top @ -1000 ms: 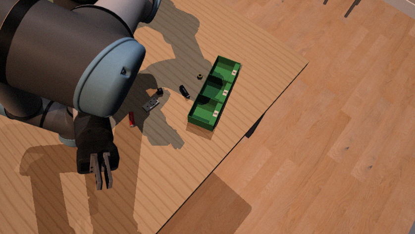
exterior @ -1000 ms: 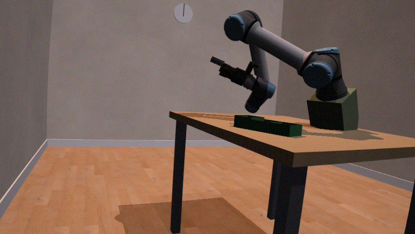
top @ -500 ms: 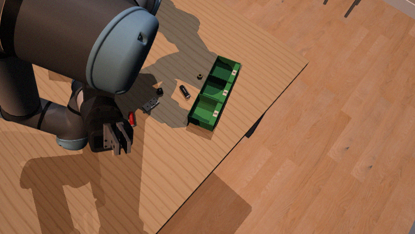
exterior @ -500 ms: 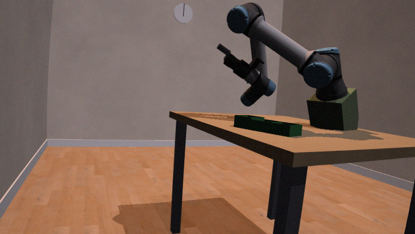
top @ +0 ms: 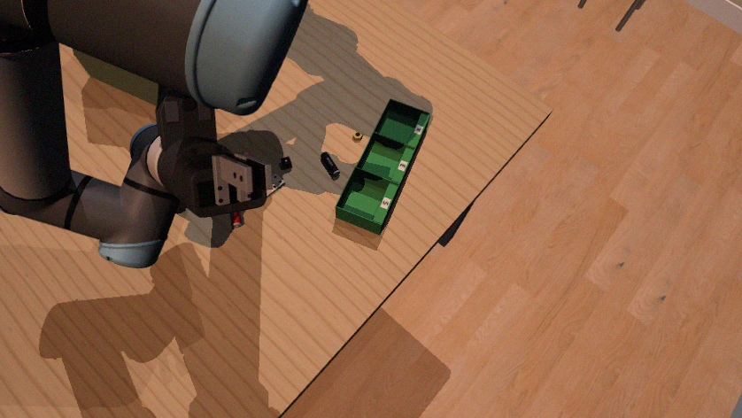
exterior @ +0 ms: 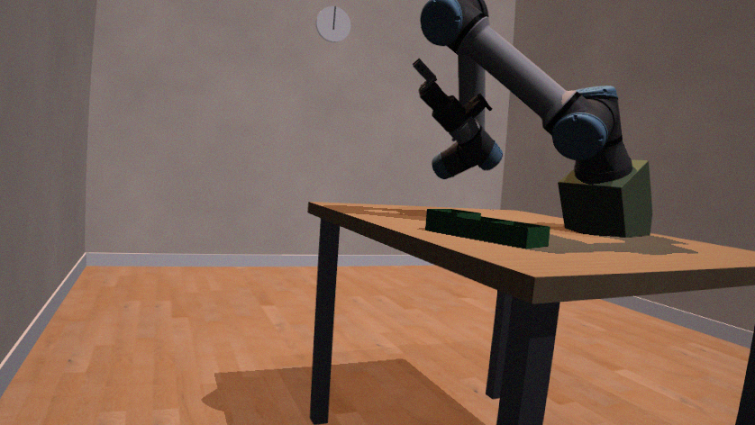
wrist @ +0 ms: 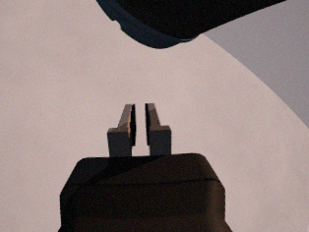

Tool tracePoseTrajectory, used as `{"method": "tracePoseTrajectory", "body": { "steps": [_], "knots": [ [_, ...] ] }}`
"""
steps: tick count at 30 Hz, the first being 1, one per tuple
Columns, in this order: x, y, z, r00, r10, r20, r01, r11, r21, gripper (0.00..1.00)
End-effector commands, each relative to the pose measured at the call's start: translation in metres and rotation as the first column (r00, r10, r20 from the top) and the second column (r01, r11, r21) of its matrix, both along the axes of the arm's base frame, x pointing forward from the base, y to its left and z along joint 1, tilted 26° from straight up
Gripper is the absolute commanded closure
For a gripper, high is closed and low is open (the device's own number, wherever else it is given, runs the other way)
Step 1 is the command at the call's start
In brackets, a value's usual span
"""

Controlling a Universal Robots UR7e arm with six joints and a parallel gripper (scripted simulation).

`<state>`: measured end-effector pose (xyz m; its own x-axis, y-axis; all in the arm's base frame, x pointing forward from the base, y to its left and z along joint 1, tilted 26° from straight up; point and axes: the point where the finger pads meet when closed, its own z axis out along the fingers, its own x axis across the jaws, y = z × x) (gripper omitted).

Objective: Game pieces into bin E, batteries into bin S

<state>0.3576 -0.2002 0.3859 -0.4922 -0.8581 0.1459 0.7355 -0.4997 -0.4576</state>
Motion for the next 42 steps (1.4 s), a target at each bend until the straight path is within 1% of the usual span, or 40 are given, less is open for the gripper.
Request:
{"method": "tracePoseTrajectory", "body": {
  "steps": [1,4,6,7,9,11,13,14,16,18,19,21,22,23,25,27,29,30,31,34,36,38,39,40,42],
  "knots": [
    [-0.013,0.023,0.012,0.999,0.029,0.031,-0.027,0.999,-0.038,0.69],
    [-0.013,0.023,0.012,0.999,0.029,0.031,-0.027,0.999,-0.038,0.69],
    [-0.020,0.037,0.017,0.994,0.084,0.076,-0.075,0.991,-0.111,0.69],
    [-0.024,0.045,0.020,0.991,0.100,0.088,-0.088,0.987,-0.133,0.69],
    [-0.031,0.058,0.024,0.991,0.100,0.088,-0.088,0.987,-0.133,0.69],
    [-0.031,0.058,0.024,0.991,0.100,0.088,-0.088,0.987,-0.133,0.69],
    [-0.038,0.072,0.027,0.980,0.159,0.122,-0.132,0.969,-0.209,0.69],
    [-0.042,0.079,0.028,0.975,0.177,0.131,-0.143,0.962,-0.232,0.69],
    [-0.048,0.091,0.031,0.975,0.177,0.131,-0.143,0.962,-0.232,0.69],
    [-0.048,0.091,0.031,0.975,0.177,0.131,-0.143,0.962,-0.232,0.69],
    [-0.052,0.099,0.031,0.968,0.207,0.142,-0.163,0.949,-0.271,0.69],
    [-0.052,0.099,0.031,0.968,0.207,0.142,-0.163,0.949,-0.271,0.69],
    [-0.056,0.106,0.032,0.959,0.238,0.152,-0.182,0.933,-0.310,0.69],
    [-0.060,0.113,0.032,0.954,0.256,0.158,-0.193,0.923,-0.333,0.69],
    [-0.066,0.124,0.033,0.954,0.256,0.158,-0.193,0.923,-0.333,0.69],
    [-0.066,0.124,0.033,0.954,0.256,0.158,-0.193,0.923,-0.333,0.69],
    [-0.074,0.139,0.031,0.934,0.317,0.166,-0.227,0.883,-0.411,0.69],
    [-0.078,0.146,0.031,0.927,0.335,0.168,-0.236,0.870,-0.434,0.69],
    [-0.082,0.153,0.030,0.927,0.335,0.168,-0.236,0.870,-0.434,0.69],
    [-0.083,0.155,0.030,0.927,0.335,0.168,-0.236,0.870,-0.434,0.69],
    [-0.091,0.169,0.027,0.904,0.394,0.164,-0.264,0.819,-0.510,0.69],
    [-0.091,0.169,0.027,0.904,0.394,0.164,-0.264,0.819,-0.510,0.69],
    [-0.095,0.176,0.025,0.897,0.411,0.162,-0.271,0.803,-0.531,0.69],
    [-0.099,0.184,0.024,0.897,0.411,0.162,-0.271,0.803,-0.531,0.69],
    [-0.100,0.184,0.023,0.897,0.411,0.162,-0.271,0.803,-0.531,0.69]
  ]
}}
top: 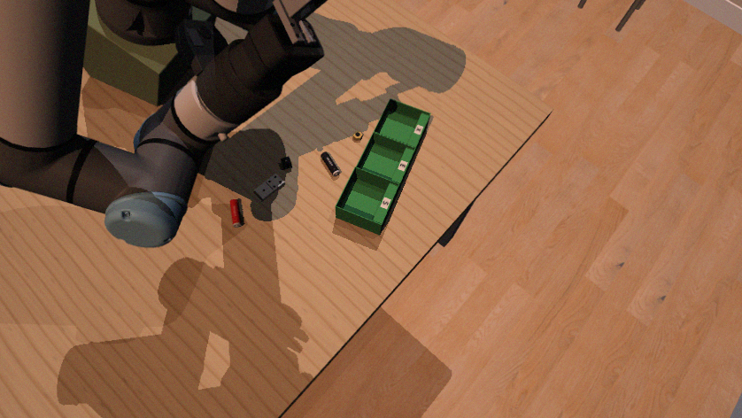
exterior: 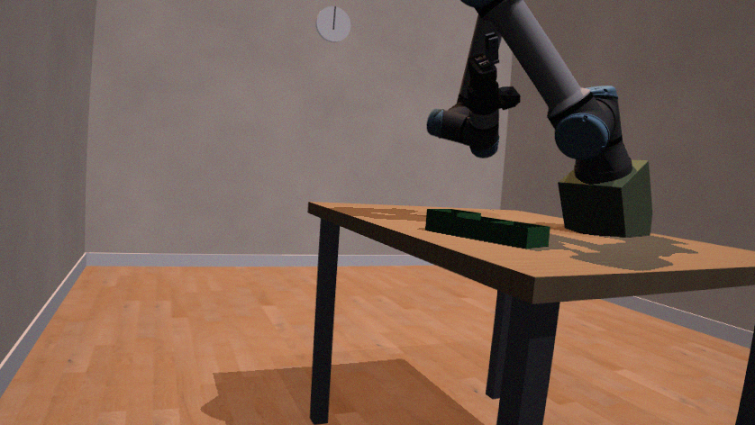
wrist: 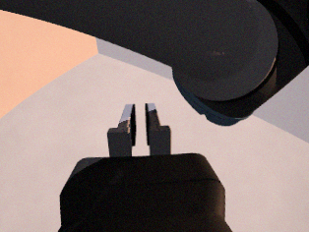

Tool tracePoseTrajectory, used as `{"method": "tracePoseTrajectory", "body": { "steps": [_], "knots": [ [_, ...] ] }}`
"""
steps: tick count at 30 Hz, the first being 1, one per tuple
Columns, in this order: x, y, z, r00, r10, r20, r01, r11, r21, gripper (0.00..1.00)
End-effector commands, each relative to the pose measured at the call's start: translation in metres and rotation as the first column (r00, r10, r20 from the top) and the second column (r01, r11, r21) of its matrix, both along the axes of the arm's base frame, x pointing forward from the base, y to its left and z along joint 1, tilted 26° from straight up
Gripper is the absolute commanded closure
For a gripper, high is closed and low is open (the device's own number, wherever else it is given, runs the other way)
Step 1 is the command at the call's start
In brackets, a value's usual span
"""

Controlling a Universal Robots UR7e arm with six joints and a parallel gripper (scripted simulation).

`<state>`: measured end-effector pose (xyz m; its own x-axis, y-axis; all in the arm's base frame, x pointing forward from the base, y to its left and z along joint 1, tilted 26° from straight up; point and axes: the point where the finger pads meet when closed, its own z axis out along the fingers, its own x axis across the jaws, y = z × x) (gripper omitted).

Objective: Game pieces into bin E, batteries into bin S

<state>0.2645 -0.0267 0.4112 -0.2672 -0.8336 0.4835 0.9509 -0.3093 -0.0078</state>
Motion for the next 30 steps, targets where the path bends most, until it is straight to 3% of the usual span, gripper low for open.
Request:
{"method": "tracePoseTrajectory", "body": {
  "steps": [1,3,7,10,13,16,19,22,25,28,30],
  "knots": [
    [-0.011,0.018,-0.005,0.999,0.037,0.017,-0.036,0.997,-0.062,0.69],
    [-0.018,0.031,-0.010,0.997,0.075,0.032,-0.071,0.989,-0.129,0.69],
    [-0.022,0.038,-0.012,0.997,0.075,0.032,-0.071,0.989,-0.129,0.69],
    [-0.033,0.057,-0.023,0.990,0.135,0.045,-0.121,0.963,-0.241,0.69],
    [-0.036,0.062,-0.026,0.990,0.135,0.045,-0.121,0.963,-0.241,0.69],
    [-0.046,0.079,-0.040,0.981,0.191,0.045,-0.163,0.921,-0.353,0.69],
    [-0.048,0.083,-0.043,0.981,0.191,0.045,-0.163,0.921,-0.353,0.69],
    [-0.058,0.099,-0.059,0.970,0.239,0.035,-0.197,0.865,-0.462,0.69],
    [-0.059,0.100,-0.061,0.970,0.239,0.035,-0.197,0.865,-0.462,0.69],
    [-0.067,0.114,-0.081,0.960,0.279,0.015,-0.222,0.795,-0.564,0.69],
    [-0.067,0.114,-0.081,0.960,0.279,0.015,-0.222,0.795,-0.564,0.69]
  ]
}}
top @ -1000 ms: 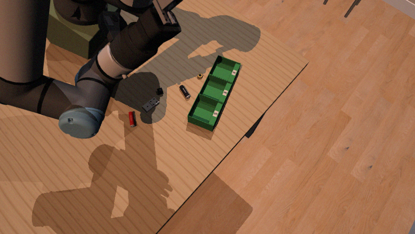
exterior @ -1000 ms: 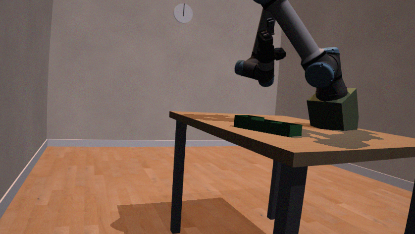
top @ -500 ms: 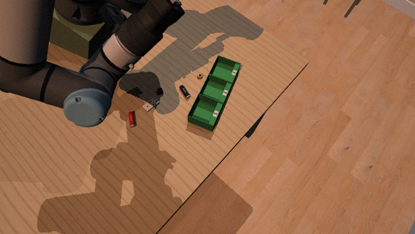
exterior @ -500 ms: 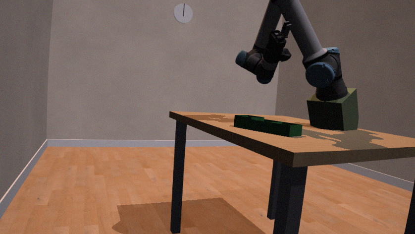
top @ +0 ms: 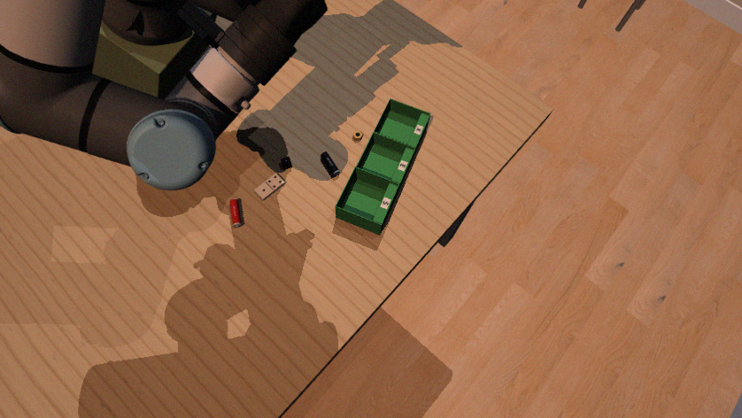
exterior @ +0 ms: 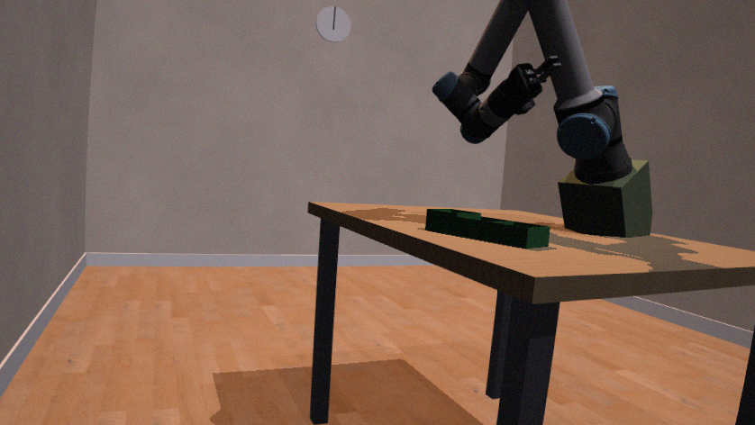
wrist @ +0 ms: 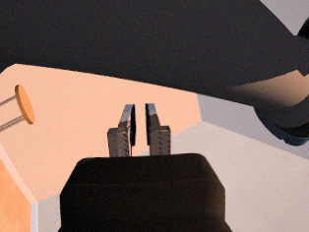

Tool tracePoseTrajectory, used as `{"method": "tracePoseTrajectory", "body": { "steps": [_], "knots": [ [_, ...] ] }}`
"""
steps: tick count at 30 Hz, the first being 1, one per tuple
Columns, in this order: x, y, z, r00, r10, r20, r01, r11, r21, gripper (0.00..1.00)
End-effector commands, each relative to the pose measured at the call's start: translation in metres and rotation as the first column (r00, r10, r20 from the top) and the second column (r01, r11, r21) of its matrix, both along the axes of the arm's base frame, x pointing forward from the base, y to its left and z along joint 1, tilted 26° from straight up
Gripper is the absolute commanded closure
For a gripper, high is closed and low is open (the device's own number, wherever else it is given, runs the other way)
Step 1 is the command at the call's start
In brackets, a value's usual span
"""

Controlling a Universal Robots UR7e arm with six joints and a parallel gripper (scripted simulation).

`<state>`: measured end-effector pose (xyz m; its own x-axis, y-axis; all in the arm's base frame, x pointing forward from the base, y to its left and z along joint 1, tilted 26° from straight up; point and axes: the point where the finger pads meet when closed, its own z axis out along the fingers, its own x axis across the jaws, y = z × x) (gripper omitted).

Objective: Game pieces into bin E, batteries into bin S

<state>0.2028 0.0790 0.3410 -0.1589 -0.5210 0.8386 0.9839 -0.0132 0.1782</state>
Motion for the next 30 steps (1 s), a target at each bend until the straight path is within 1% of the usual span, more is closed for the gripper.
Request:
{"method": "tracePoseTrajectory", "body": {
  "steps": [1,3,4,6,8,9,11,13,14,17,19,20,22,24,25,30],
  "knots": [
    [-0.006,0.009,-0.011,1.000,0.019,0.004,-0.018,0.998,-0.055,0.69],
    [-0.010,0.017,-0.026,0.999,0.043,0.008,-0.042,0.988,-0.152,0.69],
    [-0.013,0.020,-0.033,0.999,0.050,0.009,-0.048,0.983,-0.177,0.69],
    [-0.013,0.020,-0.033,0.999,0.050,0.009,-0.048,0.983,-0.177,0.69],
    [-0.016,0.026,-0.048,0.998,0.069,0.009,-0.064,0.960,-0.273,0.69],
    [-0.017,0.028,-0.055,0.997,0.074,0.009,-0.068,0.952,-0.297,0.69],
    [-0.017,0.028,-0.055,0.997,0.074,0.009,-0.068,0.952,-0.297,0.69],
    [-0.019,0.031,-0.071,0.996,0.086,0.006,-0.077,0.917,-0.391,0.69],
    [-0.020,0.032,-0.077,0.996,0.090,0.005,-0.080,0.907,-0.414,0.69],
    [-0.020,0.032,-0.077,0.996,0.090,0.005,-0.080,0.907,-0.414,0.69],
    [-0.020,0.033,-0.093,0.995,0.095,0.001,-0.082,0.861,-0.503,0.69],
    [-0.020,0.033,-0.098,0.995,0.096,-0.001,-0.082,0.848,-0.524,0.69],
    [-0.020,0.033,-0.098,0.995,0.096,-0.001,-0.082,0.848,-0.524,0.69],
    [-0.019,0.031,-0.115,0.996,0.095,-0.004,-0.078,0.791,-0.606,0.69],
    [-0.018,0.031,-0.118,0.996,0.094,-0.005,-0.077,0.776,-0.626,0.69],
    [-0.018,0.031,-0.118,0.996,0.094,-0.005,-0.077,0.776,-0.626,0.69]
  ]
}}
